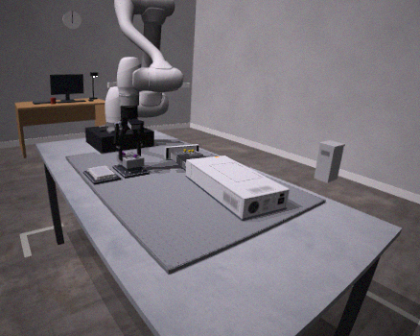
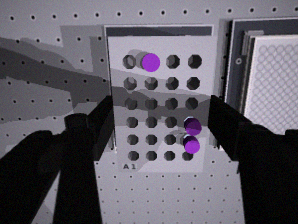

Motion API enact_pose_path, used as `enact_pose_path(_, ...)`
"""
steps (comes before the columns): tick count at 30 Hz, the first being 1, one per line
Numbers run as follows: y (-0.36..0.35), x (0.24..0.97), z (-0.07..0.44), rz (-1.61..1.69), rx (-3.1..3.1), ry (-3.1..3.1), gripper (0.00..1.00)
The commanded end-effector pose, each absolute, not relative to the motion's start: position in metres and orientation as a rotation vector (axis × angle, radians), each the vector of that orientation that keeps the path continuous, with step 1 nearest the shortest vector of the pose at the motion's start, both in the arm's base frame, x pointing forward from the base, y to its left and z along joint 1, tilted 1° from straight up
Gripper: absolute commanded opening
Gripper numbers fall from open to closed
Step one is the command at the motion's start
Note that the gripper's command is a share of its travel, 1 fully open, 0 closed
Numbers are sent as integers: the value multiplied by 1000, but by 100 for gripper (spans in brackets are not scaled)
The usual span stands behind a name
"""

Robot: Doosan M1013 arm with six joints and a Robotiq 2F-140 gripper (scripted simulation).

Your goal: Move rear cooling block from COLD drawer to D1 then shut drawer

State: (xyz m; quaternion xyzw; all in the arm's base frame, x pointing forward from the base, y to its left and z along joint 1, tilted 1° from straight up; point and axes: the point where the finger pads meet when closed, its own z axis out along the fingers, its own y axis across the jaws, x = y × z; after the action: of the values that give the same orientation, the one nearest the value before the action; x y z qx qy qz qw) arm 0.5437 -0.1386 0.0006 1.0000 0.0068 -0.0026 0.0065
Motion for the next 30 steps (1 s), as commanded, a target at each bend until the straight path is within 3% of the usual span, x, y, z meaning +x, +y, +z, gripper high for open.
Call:
enact_pose_path(1,-139,543,-2,-7,3127,22,10)
enact_pose_path(30,-139,542,-6,-7,3127,22,10)
